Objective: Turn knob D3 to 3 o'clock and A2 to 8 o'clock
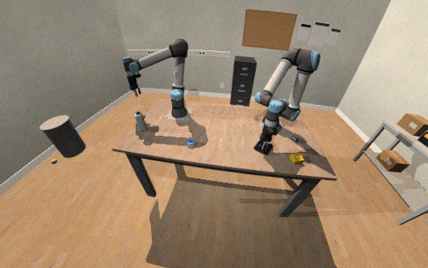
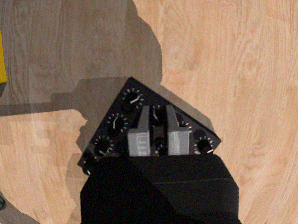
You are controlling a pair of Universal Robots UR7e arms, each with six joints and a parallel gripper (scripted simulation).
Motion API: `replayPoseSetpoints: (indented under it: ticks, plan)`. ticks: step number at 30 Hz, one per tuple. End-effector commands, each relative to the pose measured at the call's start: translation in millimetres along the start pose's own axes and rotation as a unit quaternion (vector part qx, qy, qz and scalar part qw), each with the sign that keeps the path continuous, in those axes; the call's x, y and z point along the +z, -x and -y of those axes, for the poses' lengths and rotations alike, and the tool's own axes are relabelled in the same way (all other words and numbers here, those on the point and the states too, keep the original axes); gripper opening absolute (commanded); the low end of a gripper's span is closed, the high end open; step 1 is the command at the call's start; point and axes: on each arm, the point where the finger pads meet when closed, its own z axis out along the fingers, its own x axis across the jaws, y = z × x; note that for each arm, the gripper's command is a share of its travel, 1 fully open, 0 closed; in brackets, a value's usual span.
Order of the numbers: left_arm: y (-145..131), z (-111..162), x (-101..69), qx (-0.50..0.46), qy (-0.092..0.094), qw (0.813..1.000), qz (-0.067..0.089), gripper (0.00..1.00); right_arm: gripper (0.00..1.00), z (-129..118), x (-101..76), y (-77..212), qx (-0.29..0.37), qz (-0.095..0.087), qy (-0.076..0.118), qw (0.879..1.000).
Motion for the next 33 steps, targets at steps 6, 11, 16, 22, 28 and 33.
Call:
replayPoseSetpoints:
  ticks: [6, 11, 16, 22, 28, 33]
  plan:
    - [-0.2, 0.3, -0.4, -0.087, -0.001, 0.996, 0.0, 0.3, 1.0, -0.3, -0.5, -0.1, 0.0, 0.0, 0.001, 1.0]
    - [-0.2, 0.3, -0.4, -0.14, -0.001, 0.99, 0.0, 0.3, 1.0, -0.3, -0.5, -0.1, 0.0, 0.0, 0.001, 1.0]
    - [-0.2, 0.3, -0.4, -0.171, -0.001, 0.985, 0.0, 0.3, 1.0, -0.3, -0.5, -0.1, 0.0, 0.0, 0.001, 1.0]
    - [-0.2, 0.3, -0.4, -0.23, -0.001, 0.973, 0.0, 0.3, 1.0, -0.3, -0.5, -0.1, 0.0, 0.0, 0.001, 1.0]
    - [-0.2, 0.3, -0.4, -0.284, -0.001, 0.959, 0.0, 0.3, 1.0, -0.3, -0.5, -0.1, 0.0, 0.0, 0.001, 1.0]
    - [-0.3, 0.3, -0.4, -0.308, -0.001, 0.951, 0.0, 0.3, 1.0, -0.3, -0.5, -0.1, 0.0, 0.0, 0.001, 1.0]
